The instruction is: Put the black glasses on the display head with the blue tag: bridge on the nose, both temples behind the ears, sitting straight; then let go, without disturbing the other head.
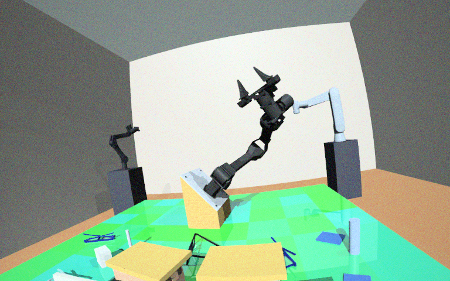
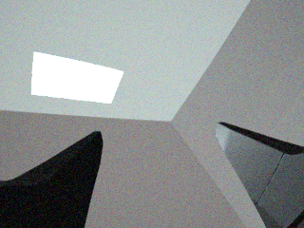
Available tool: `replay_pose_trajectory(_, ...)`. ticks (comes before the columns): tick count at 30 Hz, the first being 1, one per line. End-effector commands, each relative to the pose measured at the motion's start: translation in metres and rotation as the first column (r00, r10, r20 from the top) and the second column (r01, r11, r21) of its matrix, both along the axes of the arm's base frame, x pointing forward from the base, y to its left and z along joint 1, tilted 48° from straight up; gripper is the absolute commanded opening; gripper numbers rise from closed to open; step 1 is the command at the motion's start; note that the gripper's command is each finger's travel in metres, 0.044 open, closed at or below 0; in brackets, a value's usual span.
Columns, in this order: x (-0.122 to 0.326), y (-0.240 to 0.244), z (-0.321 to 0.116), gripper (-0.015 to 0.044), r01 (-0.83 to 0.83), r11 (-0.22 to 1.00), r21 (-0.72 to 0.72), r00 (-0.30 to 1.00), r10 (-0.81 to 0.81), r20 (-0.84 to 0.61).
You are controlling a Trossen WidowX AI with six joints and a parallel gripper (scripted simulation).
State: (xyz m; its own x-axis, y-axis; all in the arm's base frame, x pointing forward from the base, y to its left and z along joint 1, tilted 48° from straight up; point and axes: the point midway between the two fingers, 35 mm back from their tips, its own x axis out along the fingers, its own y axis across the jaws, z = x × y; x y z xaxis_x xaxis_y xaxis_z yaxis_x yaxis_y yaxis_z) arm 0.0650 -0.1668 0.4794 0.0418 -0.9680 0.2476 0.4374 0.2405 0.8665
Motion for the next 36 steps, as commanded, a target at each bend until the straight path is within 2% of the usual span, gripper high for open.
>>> replay_pose_trajectory(1, 0.000, 0.000, 0.000, 0.0426, 0.000, 1.000, 0.000, 1.000, 0.000, 0.000)
replay_pose_trajectory(8, 0.000, 0.000, 0.000, 0.0440, 0.000, 1.000, 0.000, 1.000, 0.000, 0.000)
replay_pose_trajectory(10, 0.011, -0.002, -0.001, 0.0387, -0.018, 1.000, -0.003, 0.999, 0.018, -0.051)
replay_pose_trajectory(13, 0.059, -0.010, -0.011, 0.0309, -0.103, 0.995, -0.003, 0.960, 0.099, -0.262)
replay_pose_trajectory(16, 0.109, -0.016, -0.029, 0.0230, -0.199, 0.980, 0.023, 0.865, 0.186, -0.466)
replay_pose_trajectory(17, 0.124, -0.017, -0.037, 0.0204, -0.231, 0.972, 0.037, 0.822, 0.215, -0.526)
replay_pose_trajectory(21, 0.184, -0.020, -0.075, 0.0200, -0.354, 0.927, 0.122, 0.608, 0.327, -0.723)
replay_pose_trajectory(26, 0.244, -0.016, -0.137, 0.0200, -0.475, 0.832, 0.285, 0.274, 0.448, -0.851)
replay_pose_trajectory(31, 0.287, -0.003, -0.210, 0.0200, -0.541, 0.685, 0.489, -0.084, 0.534, -0.841)
replay_pose_trajectory(36, 0.309, 0.020, -0.286, 0.0200, -0.534, 0.483, 0.694, -0.410, 0.571, -0.712)
